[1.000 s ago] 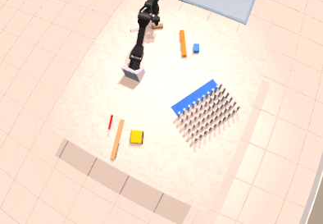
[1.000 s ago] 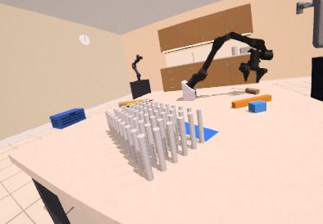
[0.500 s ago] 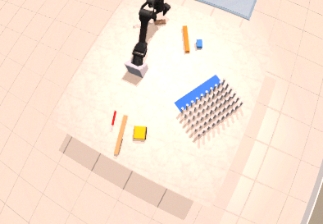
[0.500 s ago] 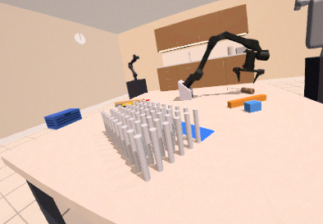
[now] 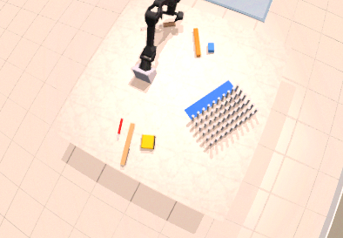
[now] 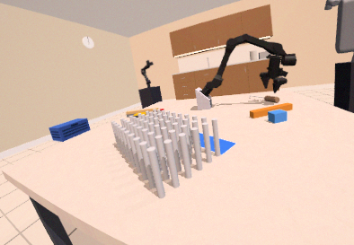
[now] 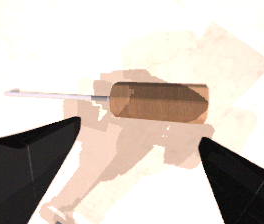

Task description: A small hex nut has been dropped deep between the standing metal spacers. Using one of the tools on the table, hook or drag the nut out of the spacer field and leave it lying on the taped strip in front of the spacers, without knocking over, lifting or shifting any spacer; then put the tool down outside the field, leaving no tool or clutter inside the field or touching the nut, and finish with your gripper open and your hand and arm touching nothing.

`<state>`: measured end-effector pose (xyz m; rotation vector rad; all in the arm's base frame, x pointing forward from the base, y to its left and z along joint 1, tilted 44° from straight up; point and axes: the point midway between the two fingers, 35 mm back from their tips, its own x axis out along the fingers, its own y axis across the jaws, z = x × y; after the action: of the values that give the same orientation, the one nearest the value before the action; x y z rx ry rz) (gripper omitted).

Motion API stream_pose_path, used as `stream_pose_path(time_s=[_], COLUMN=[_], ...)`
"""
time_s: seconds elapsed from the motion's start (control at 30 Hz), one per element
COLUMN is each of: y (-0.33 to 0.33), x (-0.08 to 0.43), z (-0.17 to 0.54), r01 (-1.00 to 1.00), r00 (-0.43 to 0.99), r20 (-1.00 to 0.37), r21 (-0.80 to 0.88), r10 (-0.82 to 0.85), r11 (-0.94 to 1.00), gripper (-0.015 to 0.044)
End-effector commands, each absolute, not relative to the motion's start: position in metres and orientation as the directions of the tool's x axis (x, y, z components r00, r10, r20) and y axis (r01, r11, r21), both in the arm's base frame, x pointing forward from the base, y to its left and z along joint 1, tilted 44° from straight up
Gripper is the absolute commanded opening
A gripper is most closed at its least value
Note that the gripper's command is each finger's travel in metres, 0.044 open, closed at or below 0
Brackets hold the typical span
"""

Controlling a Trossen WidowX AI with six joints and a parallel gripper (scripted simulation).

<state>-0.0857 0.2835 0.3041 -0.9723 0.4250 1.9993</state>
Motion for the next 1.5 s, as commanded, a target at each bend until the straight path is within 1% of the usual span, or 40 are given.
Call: stream_pose_path(time_s=[0.0, 0.13, 0.23, 0.93, 1.13, 1.47], y=[0.28, 0.279, 0.2785, 0.2785, 0.2785, 0.2785], x=[-0.0809, -0.0795, -0.0788, -0.0787, -0.0787, -0.0787], z=[0.3092, 0.3107, 0.3115, 0.3116, 0.3116, 0.3116], r01=[-0.775, -0.663, -0.576, -0.567, -0.567, -0.567], r00=[-0.514, -0.541, -0.555, -0.556, -0.556, -0.556], r20=[-0.642, -0.615, -0.601, -0.6, -0.6, -0.6], r21=[0.631, 0.732, 0.776, 0.78, 0.78, 0.78], r10=[0.569, 0.573, 0.575, 0.575, 0.575, 0.575], r11=[0.012, 0.16, 0.256, 0.265, 0.265, 0.265], gripper=[0.044, 0.044, 0.044, 0.044, 0.0282, 0.028])
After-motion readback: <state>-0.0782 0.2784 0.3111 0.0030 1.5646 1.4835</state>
